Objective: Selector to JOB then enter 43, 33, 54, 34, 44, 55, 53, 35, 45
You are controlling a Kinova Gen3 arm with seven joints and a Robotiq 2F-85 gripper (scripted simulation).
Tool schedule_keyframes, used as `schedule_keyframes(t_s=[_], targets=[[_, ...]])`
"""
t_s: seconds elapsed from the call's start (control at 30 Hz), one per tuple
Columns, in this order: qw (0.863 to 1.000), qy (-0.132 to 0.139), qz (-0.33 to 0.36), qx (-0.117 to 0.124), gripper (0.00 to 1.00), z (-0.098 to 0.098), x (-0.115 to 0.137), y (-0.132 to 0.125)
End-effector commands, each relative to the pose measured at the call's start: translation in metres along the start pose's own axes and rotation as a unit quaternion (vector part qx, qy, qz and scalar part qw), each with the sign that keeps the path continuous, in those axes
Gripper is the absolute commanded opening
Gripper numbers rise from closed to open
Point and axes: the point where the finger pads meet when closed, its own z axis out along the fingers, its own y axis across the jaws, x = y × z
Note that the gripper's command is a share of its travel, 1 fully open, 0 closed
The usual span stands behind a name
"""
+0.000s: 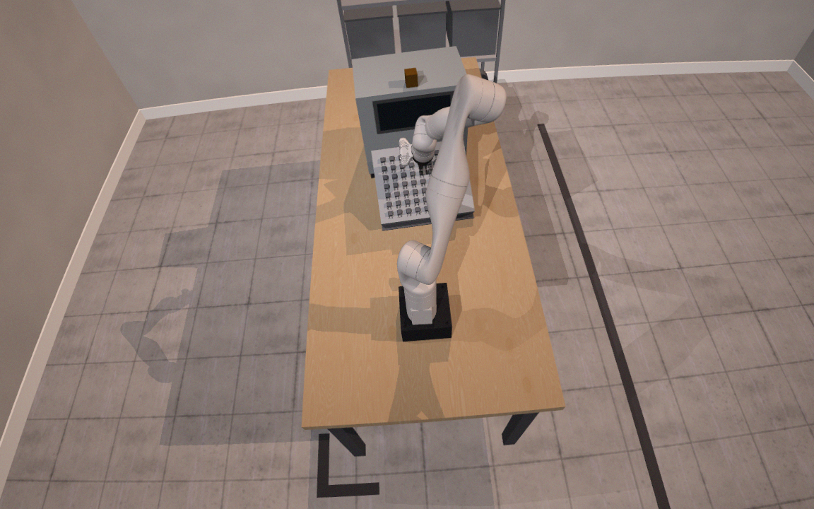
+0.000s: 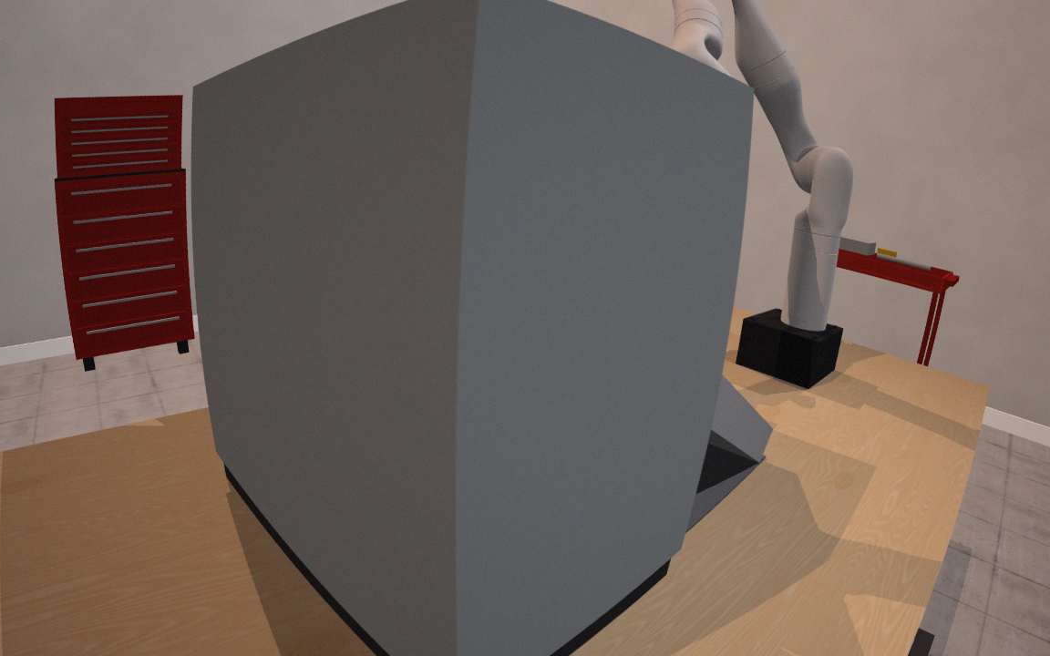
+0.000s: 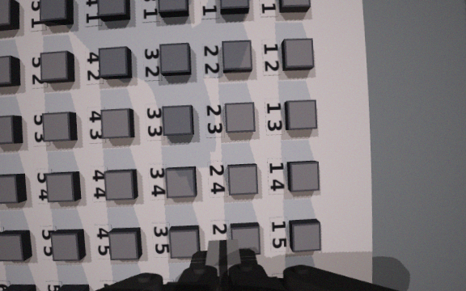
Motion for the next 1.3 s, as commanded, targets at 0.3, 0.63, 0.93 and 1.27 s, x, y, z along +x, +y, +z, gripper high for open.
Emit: schedule_keyframes(t_s=[0.3,0.63,0.93,1.27], targets=[[1.0,-0.001,0.0,-0.002,0.1,0.0,0.0,-0.022],[1.0,-0.001,0.0,-0.002,0.1,0.009,0.0,-0.022],[1.0,-0.001,0.0,-0.002,0.1,0.019,0.0,-0.022],[1.0,-0.001,0.0,-0.002,0.1,0.022,0.0,-0.022]])
